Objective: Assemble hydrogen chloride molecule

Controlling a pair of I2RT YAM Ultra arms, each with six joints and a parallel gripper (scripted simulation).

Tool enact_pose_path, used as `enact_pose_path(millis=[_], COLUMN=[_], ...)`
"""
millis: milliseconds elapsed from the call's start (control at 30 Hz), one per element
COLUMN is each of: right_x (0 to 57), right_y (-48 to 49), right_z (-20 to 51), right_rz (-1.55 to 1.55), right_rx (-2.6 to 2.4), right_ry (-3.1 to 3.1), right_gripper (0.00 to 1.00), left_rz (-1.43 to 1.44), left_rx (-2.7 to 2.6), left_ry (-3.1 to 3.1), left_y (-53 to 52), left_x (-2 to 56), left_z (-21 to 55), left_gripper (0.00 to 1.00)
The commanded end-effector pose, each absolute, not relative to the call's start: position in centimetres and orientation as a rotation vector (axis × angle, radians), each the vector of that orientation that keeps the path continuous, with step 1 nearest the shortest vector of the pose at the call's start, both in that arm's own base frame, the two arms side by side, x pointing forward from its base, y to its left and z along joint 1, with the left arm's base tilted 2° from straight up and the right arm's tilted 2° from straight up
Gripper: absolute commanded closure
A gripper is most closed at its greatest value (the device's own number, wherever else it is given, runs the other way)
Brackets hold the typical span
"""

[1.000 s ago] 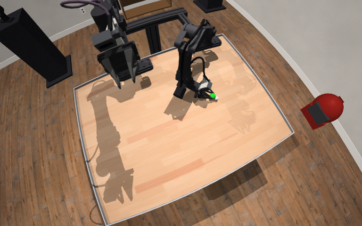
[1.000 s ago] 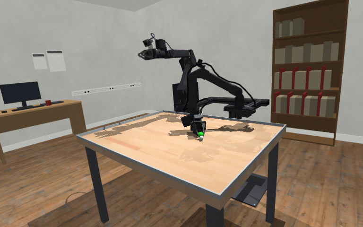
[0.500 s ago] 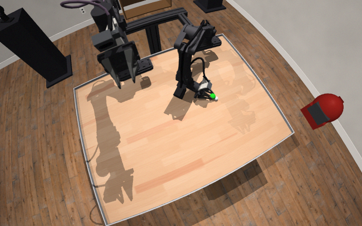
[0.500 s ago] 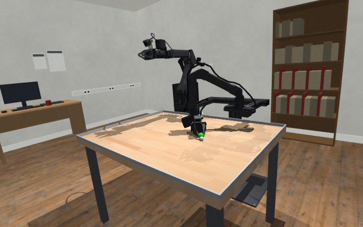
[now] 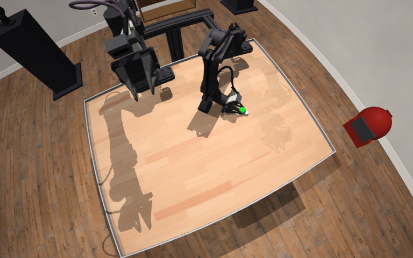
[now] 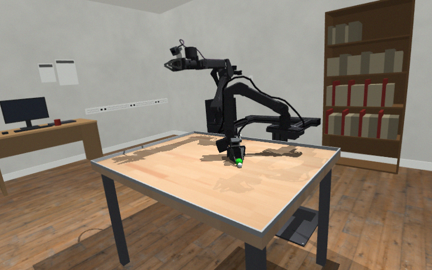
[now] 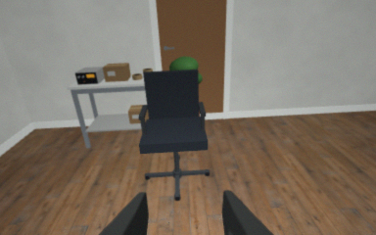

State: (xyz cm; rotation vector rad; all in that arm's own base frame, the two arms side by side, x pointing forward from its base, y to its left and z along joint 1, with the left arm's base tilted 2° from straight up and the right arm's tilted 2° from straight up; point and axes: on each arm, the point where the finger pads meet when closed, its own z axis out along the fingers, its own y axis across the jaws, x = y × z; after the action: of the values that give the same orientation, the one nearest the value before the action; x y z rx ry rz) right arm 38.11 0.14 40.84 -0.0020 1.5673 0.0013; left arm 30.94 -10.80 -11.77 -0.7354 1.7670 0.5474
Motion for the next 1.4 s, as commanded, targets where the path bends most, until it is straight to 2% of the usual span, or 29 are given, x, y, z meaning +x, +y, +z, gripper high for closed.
enact_pose_path(millis=[0,333,367,1367], right_x=[37.09,37.09,37.09,37.09], right_y=[0.6,0.6,0.6,0.6], right_z=[43.98,43.98,43.98,43.98], right_rz=[0.01,0.01,0.01,0.01], right_rx=[-0.016,-0.016,-0.016,-0.016], right_ry=[1.487,1.487,1.487,1.487], right_gripper=[0.64,0.64,0.64,0.64], left_rz=[0.516,0.516,0.516,0.516], left_rx=[-0.738,-0.738,-0.738,-0.738], left_ry=[1.736,1.736,1.736,1.736], left_y=[-11.44,-11.44,-11.44,-11.44], left_x=[31.75,31.75,31.75,31.75], left_z=[-10.92,-10.92,-10.92,-10.92], left_gripper=[1.0,1.0,0.52,0.52])
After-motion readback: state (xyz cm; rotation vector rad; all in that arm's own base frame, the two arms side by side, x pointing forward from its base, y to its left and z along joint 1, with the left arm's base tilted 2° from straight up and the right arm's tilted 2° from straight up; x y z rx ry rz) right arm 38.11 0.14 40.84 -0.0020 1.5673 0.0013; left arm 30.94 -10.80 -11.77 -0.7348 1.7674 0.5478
